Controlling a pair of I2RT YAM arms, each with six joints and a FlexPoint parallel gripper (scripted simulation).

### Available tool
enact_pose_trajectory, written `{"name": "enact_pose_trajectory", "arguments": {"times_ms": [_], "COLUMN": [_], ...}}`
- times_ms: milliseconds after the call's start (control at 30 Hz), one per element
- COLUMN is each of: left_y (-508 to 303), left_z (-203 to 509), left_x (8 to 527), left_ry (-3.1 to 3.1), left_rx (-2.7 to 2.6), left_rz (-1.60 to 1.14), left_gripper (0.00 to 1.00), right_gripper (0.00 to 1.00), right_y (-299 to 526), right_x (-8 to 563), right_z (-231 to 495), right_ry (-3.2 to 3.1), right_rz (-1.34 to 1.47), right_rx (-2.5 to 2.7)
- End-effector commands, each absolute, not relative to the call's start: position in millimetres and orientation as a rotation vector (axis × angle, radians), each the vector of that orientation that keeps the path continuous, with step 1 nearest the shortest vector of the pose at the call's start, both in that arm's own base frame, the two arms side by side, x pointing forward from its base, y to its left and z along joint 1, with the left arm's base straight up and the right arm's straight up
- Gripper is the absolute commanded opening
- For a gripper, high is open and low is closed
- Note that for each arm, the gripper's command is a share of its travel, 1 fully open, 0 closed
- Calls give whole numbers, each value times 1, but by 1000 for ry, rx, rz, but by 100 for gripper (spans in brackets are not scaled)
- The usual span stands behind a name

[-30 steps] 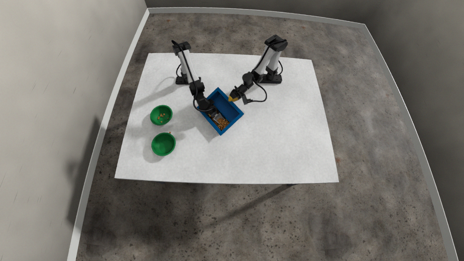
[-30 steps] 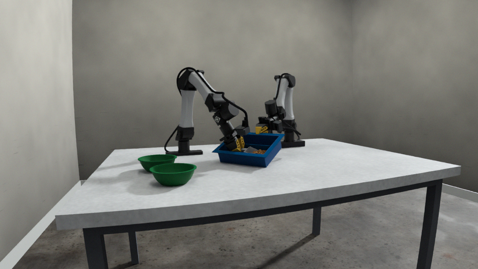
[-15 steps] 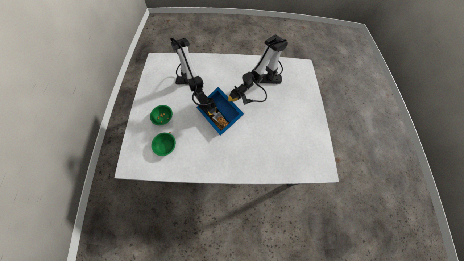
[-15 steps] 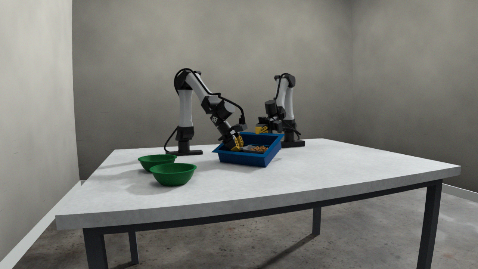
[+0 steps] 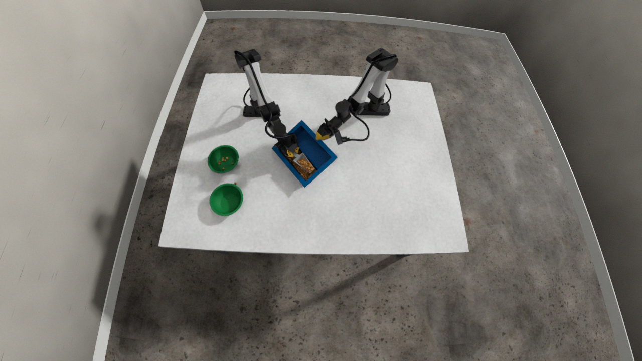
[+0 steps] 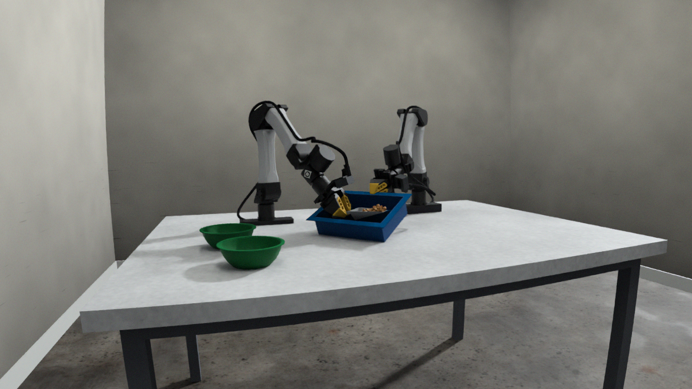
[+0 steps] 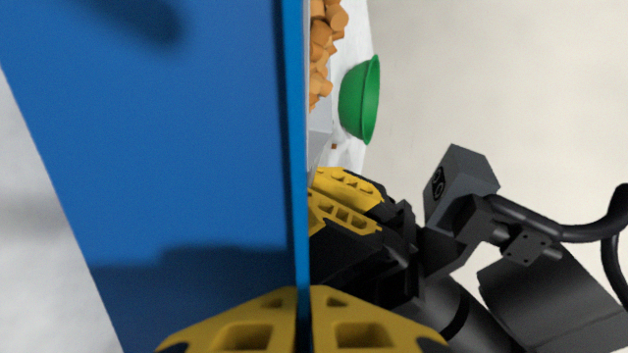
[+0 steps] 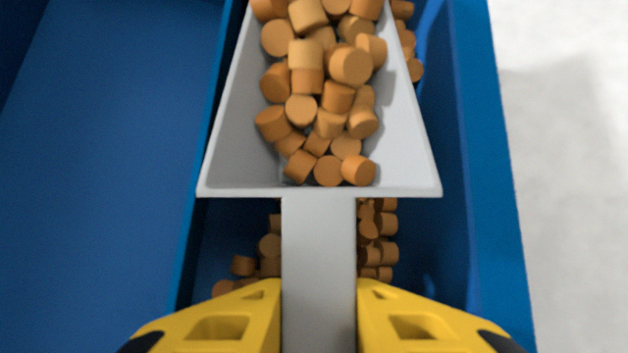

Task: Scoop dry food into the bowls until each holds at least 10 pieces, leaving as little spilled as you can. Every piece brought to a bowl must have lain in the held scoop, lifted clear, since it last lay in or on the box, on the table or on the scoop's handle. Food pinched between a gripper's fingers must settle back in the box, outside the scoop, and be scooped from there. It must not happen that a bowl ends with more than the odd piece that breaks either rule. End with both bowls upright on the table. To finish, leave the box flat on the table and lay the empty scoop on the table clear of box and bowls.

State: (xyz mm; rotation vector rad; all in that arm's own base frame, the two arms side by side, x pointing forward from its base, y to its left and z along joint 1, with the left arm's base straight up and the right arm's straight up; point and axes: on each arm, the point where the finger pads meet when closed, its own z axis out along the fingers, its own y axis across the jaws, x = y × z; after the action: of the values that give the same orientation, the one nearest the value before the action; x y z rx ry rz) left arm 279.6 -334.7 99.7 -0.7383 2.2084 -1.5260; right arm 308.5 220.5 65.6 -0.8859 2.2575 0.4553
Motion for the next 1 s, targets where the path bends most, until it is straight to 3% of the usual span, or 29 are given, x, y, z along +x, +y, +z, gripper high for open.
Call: {"name": "enact_pose_trajectory", "arguments": {"times_ms": [0, 967], "left_y": [-348, -346], "left_z": [128, 128], "left_x": [279, 281], "left_ry": [2151, 2147], "left_rx": [-660, -667], "left_rz": [-1618, -1615], "left_gripper": [0, 0], "right_gripper": [0, 0], "right_y": [229, 226], "right_x": [319, 312], "right_z": [92, 108], "right_ry": [2097, 2115], "right_rz": [427, 394], "right_rx": [-865, -810]}}
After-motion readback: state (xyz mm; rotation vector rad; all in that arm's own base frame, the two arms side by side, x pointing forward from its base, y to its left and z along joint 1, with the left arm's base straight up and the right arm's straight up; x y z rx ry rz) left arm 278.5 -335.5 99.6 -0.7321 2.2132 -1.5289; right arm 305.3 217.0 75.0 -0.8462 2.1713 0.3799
